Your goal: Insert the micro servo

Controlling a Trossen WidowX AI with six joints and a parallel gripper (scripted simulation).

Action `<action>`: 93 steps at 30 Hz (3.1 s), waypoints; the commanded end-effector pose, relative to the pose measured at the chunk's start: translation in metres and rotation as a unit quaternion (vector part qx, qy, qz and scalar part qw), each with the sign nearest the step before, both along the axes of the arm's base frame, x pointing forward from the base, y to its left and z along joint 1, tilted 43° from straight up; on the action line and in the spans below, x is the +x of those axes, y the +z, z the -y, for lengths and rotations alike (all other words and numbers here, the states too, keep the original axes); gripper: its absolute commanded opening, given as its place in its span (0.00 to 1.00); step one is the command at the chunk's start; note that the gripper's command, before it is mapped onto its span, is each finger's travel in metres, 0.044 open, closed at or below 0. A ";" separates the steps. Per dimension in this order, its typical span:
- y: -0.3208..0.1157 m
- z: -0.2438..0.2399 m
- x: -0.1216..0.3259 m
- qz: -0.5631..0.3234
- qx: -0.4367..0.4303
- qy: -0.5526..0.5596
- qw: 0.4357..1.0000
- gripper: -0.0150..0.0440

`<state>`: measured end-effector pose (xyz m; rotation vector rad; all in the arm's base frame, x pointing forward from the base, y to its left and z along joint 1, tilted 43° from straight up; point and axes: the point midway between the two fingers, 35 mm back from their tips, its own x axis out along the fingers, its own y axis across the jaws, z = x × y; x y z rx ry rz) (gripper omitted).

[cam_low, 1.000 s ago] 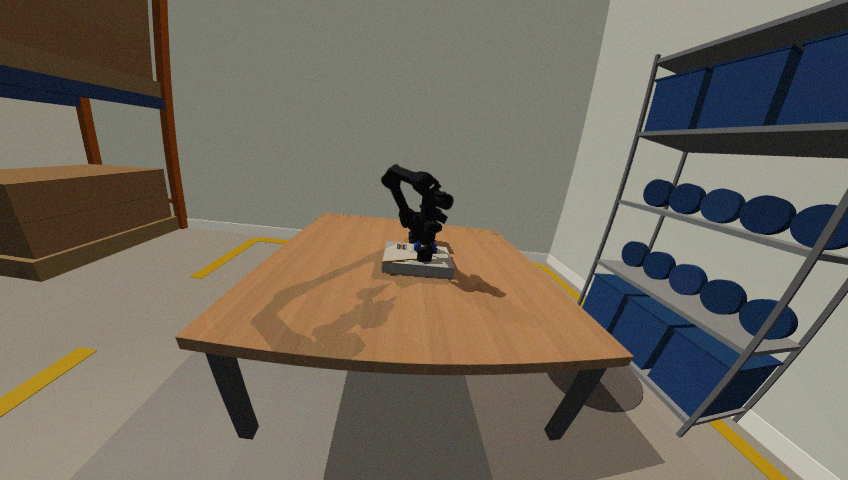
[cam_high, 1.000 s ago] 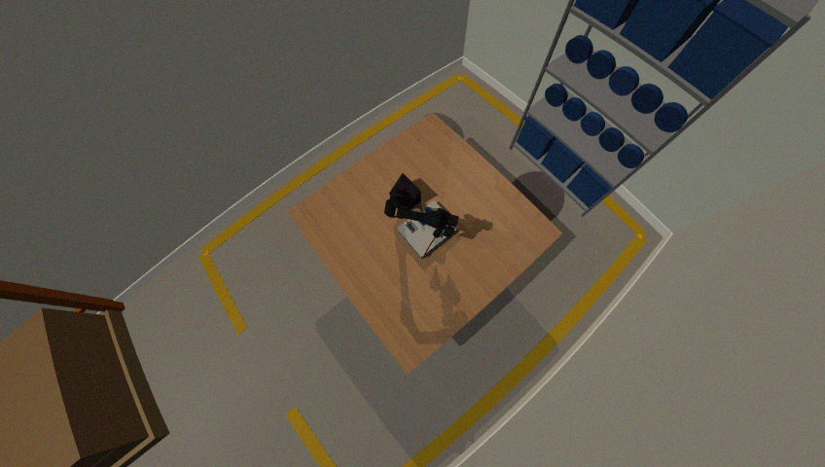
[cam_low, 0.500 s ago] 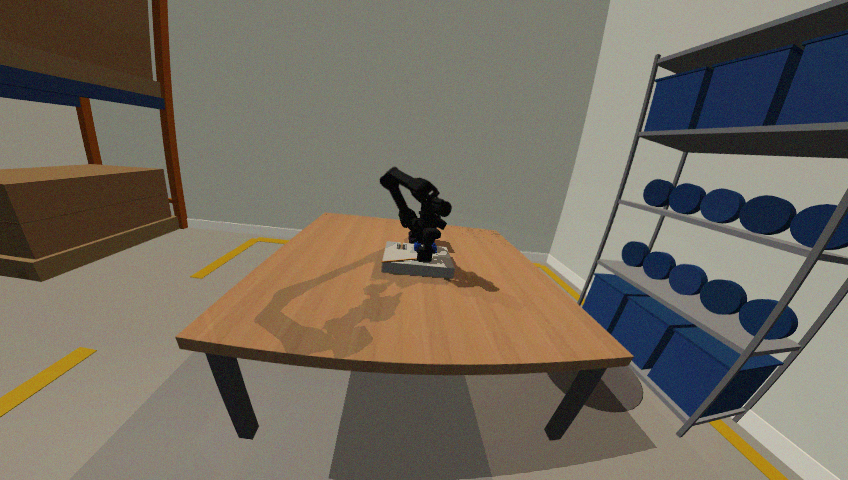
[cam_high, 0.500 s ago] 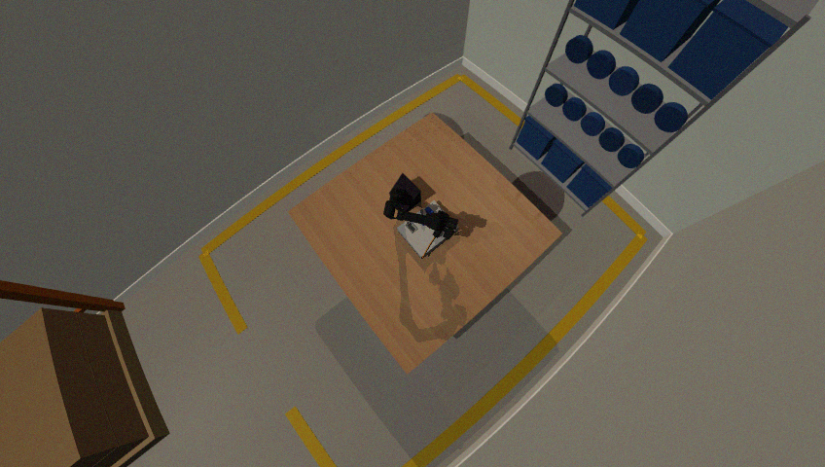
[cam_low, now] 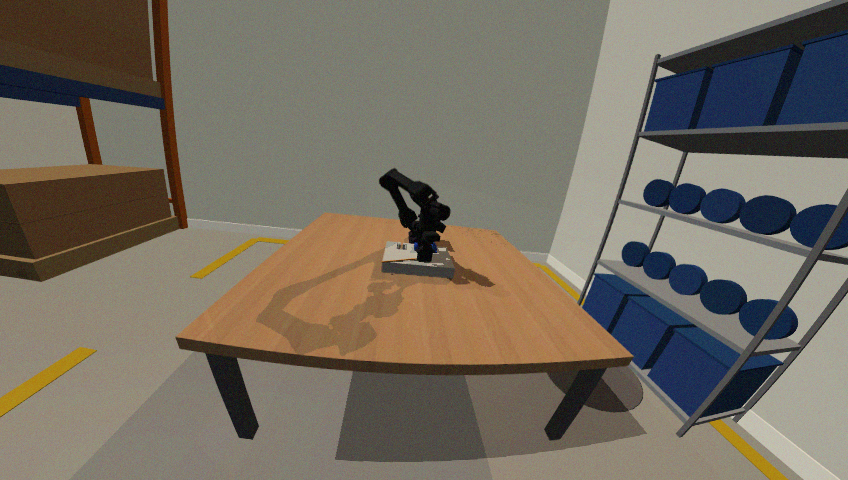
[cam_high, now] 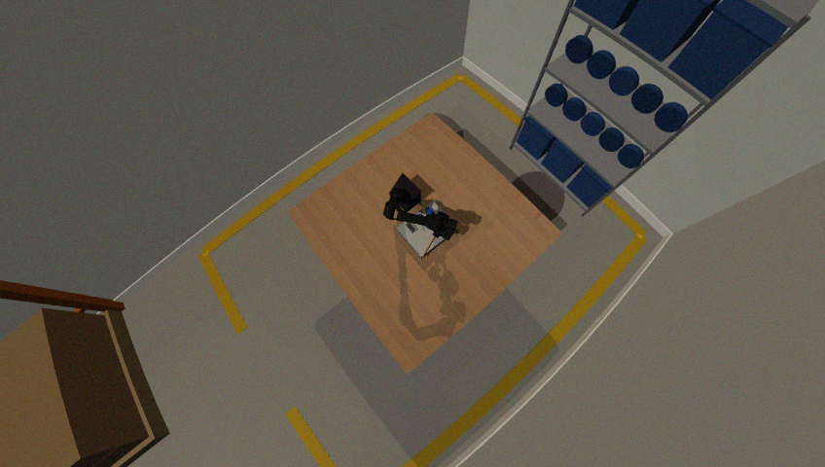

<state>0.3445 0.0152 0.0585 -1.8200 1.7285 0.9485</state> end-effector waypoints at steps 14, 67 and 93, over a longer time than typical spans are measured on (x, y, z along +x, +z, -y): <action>0.004 -0.003 0.000 -0.002 -0.002 0.001 1.000 0.25; 0.075 0.039 -0.051 0.036 -0.005 -0.043 0.998 0.25; 0.075 0.039 -0.051 0.325 -0.016 -0.359 0.875 0.25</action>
